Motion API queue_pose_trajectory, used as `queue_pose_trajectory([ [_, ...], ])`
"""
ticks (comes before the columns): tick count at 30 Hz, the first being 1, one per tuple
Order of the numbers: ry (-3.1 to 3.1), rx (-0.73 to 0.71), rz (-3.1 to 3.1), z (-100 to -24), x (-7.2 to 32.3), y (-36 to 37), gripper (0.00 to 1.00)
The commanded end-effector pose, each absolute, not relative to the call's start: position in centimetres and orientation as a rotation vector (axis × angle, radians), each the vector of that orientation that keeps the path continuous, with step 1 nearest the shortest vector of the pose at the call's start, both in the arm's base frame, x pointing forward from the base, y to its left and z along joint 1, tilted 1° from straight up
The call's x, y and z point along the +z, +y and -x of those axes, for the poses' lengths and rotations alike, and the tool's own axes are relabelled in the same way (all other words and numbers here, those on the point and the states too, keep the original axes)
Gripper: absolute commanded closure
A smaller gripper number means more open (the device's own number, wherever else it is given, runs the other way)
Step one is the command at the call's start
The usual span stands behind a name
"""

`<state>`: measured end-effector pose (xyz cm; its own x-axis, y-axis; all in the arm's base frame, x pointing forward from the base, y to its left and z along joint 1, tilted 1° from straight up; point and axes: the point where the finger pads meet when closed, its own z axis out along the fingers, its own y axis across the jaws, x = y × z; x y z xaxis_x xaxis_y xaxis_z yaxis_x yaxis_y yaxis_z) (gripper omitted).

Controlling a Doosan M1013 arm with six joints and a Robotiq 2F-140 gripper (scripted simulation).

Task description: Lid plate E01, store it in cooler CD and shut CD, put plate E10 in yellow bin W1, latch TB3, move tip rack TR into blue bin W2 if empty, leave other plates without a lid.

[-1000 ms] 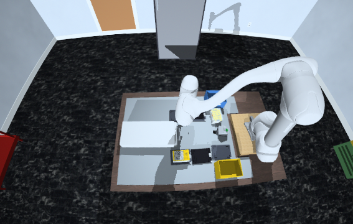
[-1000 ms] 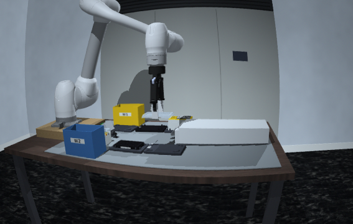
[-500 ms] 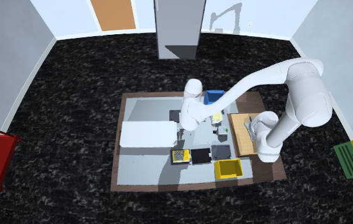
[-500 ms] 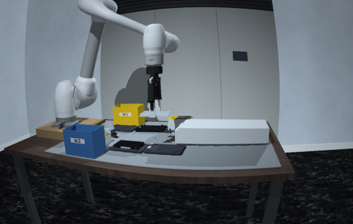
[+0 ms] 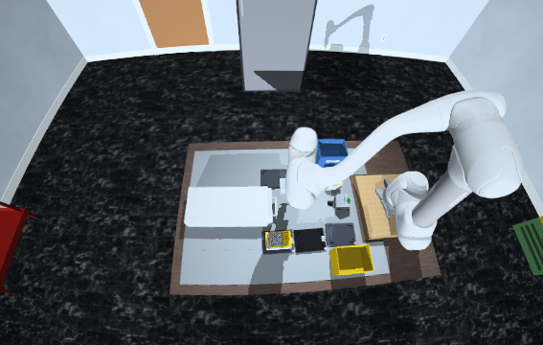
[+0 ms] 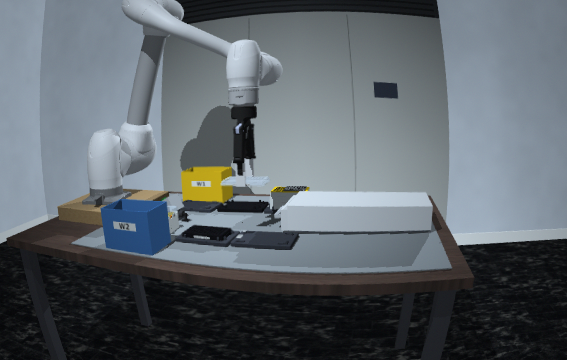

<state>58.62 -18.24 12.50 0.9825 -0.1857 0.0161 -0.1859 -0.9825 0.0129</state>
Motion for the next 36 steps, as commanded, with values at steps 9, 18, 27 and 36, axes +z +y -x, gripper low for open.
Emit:
queue_pose_trajectory([
  [9,-0.292,0.023,-3.114,-57.4,12.5,-15.6,1.0],
  [18,-0.292,0.023,-3.114,-56.6,12.4,-14.0,1.0],
  [27,-0.292,0.023,-3.114,-55.6,12.4,-11.8,1.0],
  [36,-0.292,0.023,-3.114,-54.9,12.3,-10.1,1.0],
])
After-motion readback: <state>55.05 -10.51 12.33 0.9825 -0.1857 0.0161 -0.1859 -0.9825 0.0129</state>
